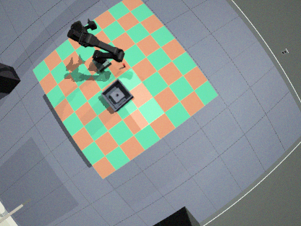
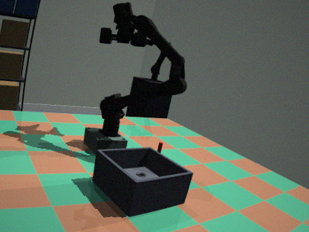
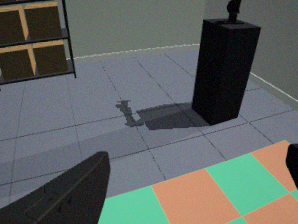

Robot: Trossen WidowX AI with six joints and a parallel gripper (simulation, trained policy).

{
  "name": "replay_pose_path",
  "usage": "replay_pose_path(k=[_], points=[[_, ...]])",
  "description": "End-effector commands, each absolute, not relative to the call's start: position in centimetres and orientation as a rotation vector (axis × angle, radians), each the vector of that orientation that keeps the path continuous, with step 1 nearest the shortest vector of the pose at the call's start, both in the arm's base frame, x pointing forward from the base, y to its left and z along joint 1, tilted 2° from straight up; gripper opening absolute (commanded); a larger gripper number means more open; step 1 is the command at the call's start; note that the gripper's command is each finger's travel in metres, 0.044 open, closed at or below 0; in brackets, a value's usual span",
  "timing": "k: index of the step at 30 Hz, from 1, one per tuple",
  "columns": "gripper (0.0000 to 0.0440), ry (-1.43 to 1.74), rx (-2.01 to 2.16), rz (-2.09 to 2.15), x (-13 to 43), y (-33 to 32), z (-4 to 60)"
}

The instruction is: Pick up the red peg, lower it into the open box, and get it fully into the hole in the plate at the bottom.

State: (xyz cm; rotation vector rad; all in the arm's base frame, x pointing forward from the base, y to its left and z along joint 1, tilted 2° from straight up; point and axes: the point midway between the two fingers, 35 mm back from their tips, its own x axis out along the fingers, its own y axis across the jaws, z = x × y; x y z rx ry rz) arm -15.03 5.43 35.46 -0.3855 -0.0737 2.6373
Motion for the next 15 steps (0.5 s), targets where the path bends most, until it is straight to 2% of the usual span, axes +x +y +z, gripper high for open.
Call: replay_pose_path(k=[1, 4, 15], points=[[0.0416, -0.094, -0.4, 2.653, -15.2, 5.2, 35.3], [0.044, -0.164, -0.455, 2.724, -15.7, 3.7, 34.5], [0.044, -0.422, -0.665, 2.997, -16.8, -3.3, 31.0]])
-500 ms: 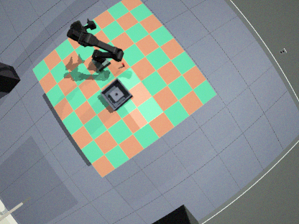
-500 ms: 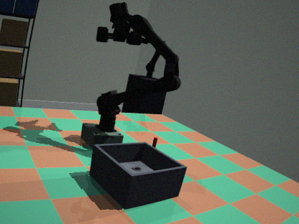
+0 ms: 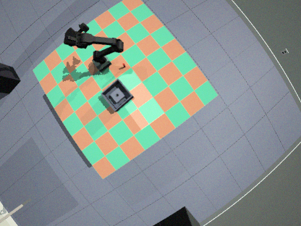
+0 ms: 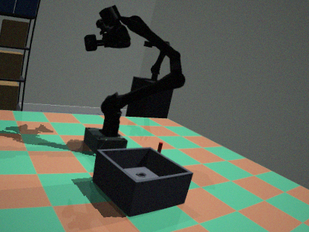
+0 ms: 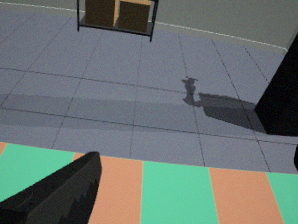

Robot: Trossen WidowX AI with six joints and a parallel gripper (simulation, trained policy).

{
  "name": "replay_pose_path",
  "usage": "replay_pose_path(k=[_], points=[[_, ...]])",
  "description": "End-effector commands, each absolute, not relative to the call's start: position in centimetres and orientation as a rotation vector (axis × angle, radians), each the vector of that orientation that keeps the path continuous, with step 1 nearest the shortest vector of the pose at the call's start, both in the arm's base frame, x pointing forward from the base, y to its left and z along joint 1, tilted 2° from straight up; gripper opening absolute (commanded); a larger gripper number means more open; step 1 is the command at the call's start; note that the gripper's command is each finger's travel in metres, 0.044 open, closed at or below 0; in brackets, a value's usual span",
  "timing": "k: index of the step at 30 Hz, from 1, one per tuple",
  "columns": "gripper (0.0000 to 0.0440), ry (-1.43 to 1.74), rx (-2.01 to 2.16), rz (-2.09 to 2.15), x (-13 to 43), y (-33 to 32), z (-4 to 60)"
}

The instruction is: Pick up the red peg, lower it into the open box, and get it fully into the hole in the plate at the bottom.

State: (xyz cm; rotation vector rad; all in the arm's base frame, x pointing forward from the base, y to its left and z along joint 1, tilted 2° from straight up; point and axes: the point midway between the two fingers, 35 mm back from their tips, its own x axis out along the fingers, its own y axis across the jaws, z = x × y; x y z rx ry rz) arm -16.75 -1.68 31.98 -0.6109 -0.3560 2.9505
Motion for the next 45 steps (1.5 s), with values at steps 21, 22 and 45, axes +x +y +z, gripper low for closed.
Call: replay_pose_path(k=[21, 22, 45], points=[[0.044, -1.111, -1.033, 3.394, -9.2, -15.7, 24.5], [0.044, -1.15, -1.048, 3.407, -8.5, -16.1, 24.2], [0.044, -2.159, -1.342, 3.47, 8.6, -16.9, 19.7]])
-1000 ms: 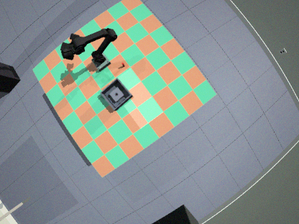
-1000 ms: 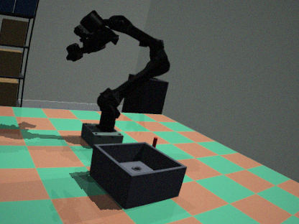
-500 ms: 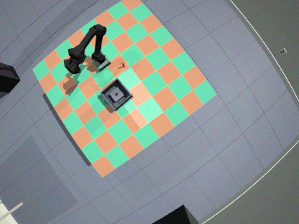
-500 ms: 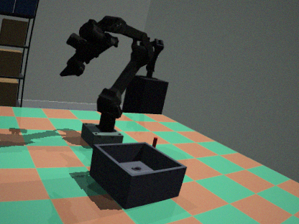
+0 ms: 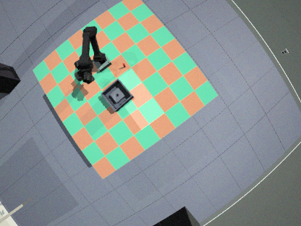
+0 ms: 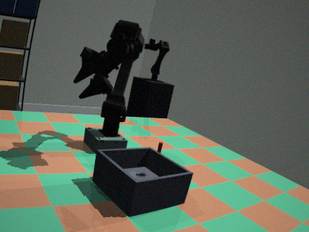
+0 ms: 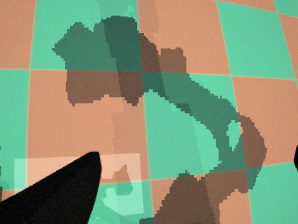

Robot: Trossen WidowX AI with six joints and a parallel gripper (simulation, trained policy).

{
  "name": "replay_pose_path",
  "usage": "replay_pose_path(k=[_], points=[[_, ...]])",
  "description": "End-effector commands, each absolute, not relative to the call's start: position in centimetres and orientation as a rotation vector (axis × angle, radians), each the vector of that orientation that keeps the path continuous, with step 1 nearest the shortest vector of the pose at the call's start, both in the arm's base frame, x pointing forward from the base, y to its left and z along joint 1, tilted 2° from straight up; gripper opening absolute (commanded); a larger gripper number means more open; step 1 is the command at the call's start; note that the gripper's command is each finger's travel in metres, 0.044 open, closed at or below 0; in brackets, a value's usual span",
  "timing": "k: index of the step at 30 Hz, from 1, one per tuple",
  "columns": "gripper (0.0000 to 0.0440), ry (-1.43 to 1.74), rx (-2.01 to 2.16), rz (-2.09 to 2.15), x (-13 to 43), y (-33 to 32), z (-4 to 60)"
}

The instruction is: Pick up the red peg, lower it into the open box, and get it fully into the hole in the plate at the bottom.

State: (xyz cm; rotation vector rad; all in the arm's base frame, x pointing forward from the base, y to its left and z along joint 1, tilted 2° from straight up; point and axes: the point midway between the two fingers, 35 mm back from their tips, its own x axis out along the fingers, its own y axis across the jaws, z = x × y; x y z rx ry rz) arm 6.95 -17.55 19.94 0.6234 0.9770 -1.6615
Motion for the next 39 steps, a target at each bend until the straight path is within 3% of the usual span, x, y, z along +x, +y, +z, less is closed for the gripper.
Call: replay_pose_path(k=[1, 20, 39], points=[[0.044, 1.003, 0.614, -1.57, 9.4, -16.6, 19.6], [0.044, 1.182, 0.544, -1.085, 19.0, -5.5, 17.0], [0.044, 1.402, 0.475, -0.872, 18.5, 6.9, 12.4]])
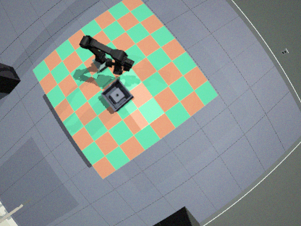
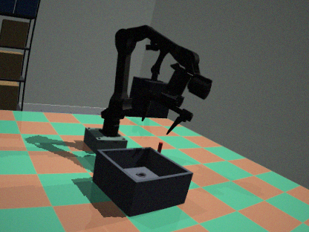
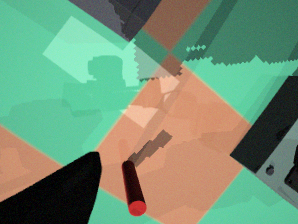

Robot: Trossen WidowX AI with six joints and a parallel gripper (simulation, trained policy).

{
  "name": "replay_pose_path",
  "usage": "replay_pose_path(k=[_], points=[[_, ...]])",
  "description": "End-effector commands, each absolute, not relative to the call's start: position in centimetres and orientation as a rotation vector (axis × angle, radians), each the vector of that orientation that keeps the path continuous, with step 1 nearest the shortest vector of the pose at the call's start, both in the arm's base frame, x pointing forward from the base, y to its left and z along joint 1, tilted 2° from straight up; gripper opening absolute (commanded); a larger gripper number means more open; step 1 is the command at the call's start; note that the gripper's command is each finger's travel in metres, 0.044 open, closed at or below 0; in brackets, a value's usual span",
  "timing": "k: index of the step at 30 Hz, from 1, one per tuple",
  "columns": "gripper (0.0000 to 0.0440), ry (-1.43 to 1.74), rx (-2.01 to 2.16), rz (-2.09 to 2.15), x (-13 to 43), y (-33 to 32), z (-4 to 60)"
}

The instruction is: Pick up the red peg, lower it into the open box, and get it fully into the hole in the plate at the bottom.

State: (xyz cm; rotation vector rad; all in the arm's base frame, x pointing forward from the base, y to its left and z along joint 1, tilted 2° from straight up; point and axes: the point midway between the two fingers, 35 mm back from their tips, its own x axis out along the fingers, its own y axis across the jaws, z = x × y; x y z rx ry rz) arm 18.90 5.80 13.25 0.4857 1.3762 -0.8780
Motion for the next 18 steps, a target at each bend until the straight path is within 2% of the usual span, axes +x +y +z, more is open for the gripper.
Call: replay_pose_path(k=[1, 18], points=[[0.044, 1.409, 0.472, -0.866, 18.3, 7.4, 12.0], [0.044, 1.4, 0.433, -0.77, 17.7, 11.4, 4.9]])
